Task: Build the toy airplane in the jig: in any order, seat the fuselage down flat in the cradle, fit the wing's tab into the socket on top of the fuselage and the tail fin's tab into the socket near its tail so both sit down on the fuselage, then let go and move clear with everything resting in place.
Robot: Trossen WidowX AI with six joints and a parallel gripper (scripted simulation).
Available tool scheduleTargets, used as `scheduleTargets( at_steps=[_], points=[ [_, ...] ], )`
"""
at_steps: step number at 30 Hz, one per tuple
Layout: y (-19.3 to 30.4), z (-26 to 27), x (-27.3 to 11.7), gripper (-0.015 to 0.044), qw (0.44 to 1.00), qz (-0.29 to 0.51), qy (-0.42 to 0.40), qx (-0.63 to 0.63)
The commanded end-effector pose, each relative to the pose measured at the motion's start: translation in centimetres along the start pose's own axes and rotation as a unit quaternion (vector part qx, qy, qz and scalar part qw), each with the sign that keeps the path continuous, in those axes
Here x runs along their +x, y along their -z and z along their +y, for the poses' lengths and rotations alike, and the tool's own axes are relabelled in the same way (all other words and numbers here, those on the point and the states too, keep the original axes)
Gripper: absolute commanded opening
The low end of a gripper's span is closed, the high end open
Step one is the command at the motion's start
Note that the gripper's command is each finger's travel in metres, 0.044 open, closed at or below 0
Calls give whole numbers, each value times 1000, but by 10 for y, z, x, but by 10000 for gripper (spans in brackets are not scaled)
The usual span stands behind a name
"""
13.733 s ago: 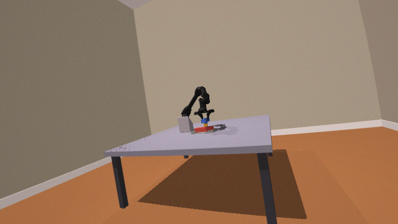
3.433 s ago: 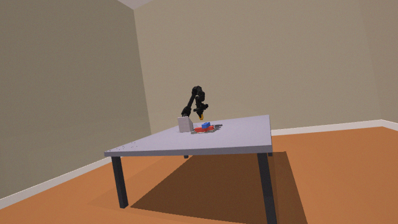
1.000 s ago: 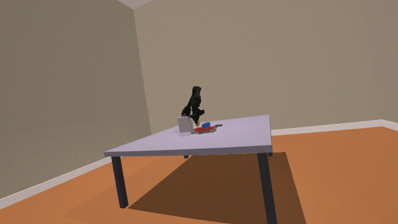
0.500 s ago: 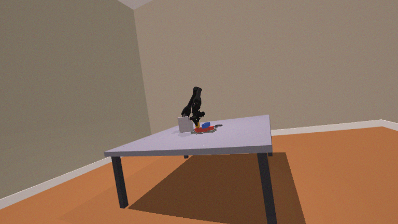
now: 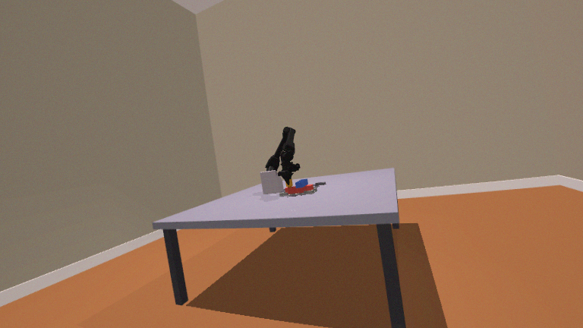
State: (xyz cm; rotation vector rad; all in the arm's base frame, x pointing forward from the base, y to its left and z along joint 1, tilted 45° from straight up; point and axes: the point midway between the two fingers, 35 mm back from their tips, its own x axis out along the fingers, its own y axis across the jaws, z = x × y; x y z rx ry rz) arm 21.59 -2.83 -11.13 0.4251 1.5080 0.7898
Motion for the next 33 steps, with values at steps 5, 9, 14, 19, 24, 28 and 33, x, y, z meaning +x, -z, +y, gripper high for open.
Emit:
scheduleTargets(
  at_steps=[5, 9, 14, 19, 24, 28, 33],
  points=[
    [0, 0, 0, 260, 1000, 0, 0, 0],
    [0, 0, 0, 260, 1000, 0, 0, 0],
    [-3, -4, -45, 260, 1000, 0, 1, 2],
    [0, -2, -92, 260, 1000, 1, -1, 4],
    [-3, -7, -92, 260, 1000, 1, -1, 4],
    [-3, -7, -92, 260, 1000, 1, -1, 4],
    [-5, -6, -92, 260, 1000, 1, -1, 4]
  ],
)
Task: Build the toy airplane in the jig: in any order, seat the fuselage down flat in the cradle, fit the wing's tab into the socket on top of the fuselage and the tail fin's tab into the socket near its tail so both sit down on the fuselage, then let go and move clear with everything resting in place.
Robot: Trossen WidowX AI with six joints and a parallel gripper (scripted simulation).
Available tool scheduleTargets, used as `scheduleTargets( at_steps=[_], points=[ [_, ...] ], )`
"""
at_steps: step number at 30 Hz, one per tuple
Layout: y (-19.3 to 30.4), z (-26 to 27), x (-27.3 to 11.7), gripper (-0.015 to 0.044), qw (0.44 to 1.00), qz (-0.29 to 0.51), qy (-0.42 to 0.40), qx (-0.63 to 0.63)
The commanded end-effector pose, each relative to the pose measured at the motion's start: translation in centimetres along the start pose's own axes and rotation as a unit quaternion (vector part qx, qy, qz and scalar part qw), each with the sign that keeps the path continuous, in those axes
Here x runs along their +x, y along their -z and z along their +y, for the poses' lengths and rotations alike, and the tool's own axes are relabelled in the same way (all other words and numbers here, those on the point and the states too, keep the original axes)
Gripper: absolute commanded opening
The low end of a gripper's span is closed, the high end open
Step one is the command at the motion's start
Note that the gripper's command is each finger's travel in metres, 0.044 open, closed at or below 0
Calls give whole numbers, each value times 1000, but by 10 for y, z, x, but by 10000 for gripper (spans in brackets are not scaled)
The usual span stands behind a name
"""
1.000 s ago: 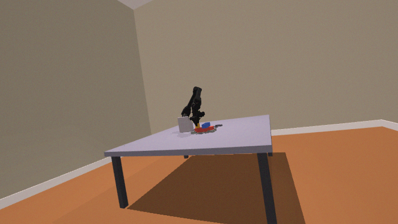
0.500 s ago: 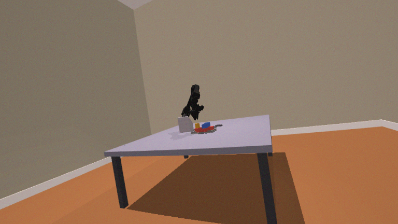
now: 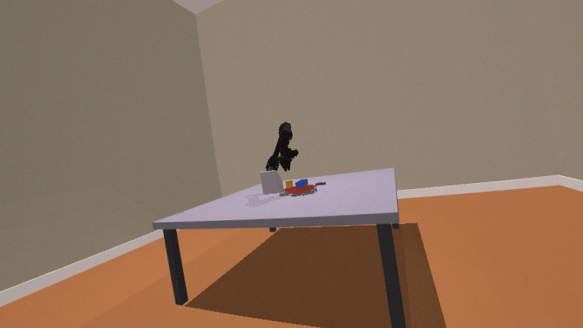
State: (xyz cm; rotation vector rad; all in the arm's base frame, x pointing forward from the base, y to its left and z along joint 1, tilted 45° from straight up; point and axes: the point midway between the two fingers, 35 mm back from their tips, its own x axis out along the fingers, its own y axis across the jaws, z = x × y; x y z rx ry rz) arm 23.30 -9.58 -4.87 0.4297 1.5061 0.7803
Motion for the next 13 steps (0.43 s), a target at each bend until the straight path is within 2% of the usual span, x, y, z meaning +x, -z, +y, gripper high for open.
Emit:
scheduleTargets(
  at_steps=[1, 13],
  points=[
    [0, 0, 2, 260, 1000, 4, -3, 1],
    [-1, 0, 2, 260, 1000, 4, -3, 1]
  ],
)
